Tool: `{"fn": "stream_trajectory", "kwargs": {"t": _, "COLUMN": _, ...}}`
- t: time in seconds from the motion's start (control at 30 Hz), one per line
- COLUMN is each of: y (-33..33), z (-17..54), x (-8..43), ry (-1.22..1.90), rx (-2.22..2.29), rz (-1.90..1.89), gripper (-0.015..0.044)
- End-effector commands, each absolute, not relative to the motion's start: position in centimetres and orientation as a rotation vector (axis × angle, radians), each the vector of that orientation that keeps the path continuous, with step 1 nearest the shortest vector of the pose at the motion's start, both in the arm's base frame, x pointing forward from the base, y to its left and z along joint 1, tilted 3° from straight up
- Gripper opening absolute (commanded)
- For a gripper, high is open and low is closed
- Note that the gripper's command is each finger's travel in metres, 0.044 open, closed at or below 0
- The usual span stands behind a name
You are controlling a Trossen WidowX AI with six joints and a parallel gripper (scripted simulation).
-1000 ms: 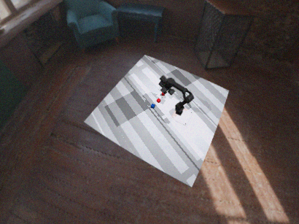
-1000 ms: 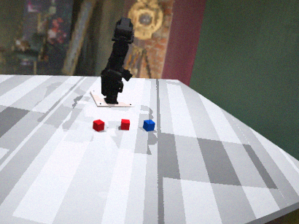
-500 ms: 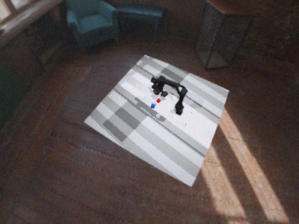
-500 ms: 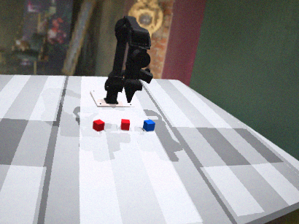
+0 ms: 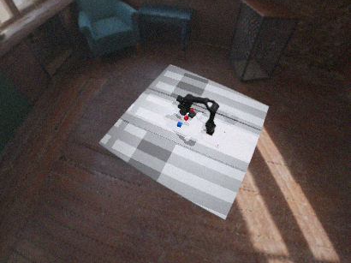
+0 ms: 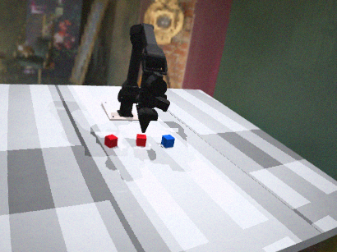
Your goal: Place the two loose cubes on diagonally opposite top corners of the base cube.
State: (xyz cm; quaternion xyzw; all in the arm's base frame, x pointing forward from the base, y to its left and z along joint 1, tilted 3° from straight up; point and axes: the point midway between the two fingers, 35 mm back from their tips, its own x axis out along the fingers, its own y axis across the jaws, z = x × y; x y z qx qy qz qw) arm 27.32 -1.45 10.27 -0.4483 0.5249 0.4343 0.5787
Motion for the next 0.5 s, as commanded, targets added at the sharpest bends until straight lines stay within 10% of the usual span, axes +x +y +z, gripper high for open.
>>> {"fn": "stream_trajectory", "kwargs": {"t": 0.0, "y": -1.3, "z": 9.1, "x": 27.2, "ry": 1.233, "rx": -1.039, "rz": 1.021, "gripper": 0.0265}}
{"fn": "stream_trajectory", "kwargs": {"t": 0.47, "y": -1.3, "z": 7.3, "x": 27.4, "ry": 1.233, "rx": -1.039, "rz": 1.021, "gripper": 0.0265}}
